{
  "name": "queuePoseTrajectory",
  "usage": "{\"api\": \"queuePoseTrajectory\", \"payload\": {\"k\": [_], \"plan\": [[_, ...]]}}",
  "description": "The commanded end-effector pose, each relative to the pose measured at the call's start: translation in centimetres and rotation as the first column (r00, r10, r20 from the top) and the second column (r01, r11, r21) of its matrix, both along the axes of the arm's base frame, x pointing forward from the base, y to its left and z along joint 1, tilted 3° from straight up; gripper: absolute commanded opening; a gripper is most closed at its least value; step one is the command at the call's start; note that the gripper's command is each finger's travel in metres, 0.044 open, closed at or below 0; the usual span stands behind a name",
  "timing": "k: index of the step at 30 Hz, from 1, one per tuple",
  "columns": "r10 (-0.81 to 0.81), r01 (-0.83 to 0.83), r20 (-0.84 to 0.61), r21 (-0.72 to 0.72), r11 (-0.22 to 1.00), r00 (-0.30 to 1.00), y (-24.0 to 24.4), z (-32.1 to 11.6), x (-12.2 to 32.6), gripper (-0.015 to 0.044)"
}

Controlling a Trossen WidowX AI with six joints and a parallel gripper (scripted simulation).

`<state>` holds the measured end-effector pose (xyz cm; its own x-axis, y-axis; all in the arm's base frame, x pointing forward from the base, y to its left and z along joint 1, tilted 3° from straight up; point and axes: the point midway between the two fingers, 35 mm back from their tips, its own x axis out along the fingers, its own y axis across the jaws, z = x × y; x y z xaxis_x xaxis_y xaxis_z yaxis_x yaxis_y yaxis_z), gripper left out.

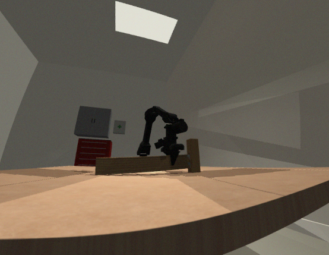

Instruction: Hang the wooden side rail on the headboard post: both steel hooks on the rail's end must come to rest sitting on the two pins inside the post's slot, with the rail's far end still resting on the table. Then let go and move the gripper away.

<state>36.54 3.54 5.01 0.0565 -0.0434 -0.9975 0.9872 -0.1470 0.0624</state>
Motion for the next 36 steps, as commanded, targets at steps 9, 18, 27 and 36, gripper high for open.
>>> {"api": "queuePoseTrajectory", "payload": {"k": [9, 18, 27, 36], "plan": [[0.0, 0.0, 0.01, 0.003, 1.0, 1.0, 0.3, 0.35, 0.26, 0.0], [0.0, 0.0, 0.01, 0.004, 1.0, 1.0, 0.39, 0.43, 0.24, 0.0], [0.0, 0.0, 0.01, 0.004, 1.0, 1.0, 0.48, 0.36, 0.35, 0.0], [0.0, 0.0, 0.01, 0.004, 1.0, 1.0, 0.59, 0.25, 0.27, 0.0]]}}
